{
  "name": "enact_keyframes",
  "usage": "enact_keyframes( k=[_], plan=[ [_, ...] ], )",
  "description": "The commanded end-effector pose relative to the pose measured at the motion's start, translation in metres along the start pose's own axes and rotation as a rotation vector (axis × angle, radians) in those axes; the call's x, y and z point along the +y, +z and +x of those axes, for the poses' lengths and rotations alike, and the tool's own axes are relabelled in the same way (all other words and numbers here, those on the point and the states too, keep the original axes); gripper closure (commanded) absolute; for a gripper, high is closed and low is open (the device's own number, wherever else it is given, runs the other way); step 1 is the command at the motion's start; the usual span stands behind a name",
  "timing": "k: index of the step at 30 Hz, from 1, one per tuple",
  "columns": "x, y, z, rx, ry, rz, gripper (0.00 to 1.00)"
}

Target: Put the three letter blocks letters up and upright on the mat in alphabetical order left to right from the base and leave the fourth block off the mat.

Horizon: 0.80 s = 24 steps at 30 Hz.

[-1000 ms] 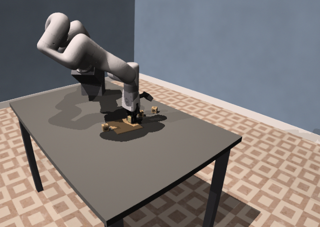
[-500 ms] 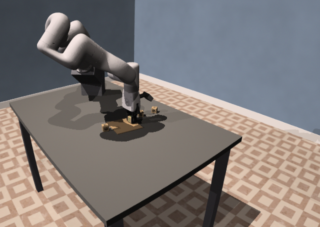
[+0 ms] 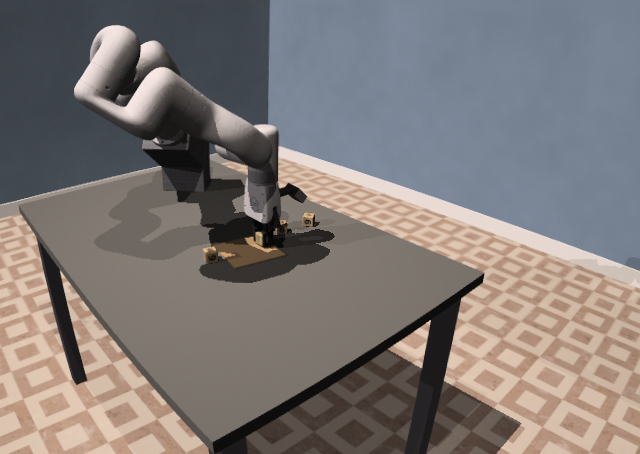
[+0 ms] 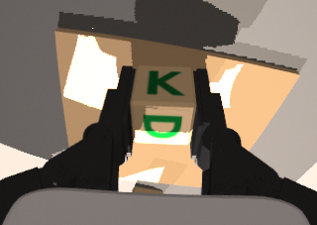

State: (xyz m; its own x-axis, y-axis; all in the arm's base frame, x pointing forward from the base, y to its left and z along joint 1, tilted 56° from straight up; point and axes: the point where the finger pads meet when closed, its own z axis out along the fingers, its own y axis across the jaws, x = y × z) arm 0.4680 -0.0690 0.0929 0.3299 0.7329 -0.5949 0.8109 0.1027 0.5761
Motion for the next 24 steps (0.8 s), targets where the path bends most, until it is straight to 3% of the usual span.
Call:
enact_keyframes(
  k=[1, 24],
  plan=[
    [0.0009, -0.0012, 0.001, 0.002, -0.001, -0.003, 0.73],
    [0.0009, 0.0015, 0.0011, 0.002, -0.001, -0.003, 0.73]
  ],
)
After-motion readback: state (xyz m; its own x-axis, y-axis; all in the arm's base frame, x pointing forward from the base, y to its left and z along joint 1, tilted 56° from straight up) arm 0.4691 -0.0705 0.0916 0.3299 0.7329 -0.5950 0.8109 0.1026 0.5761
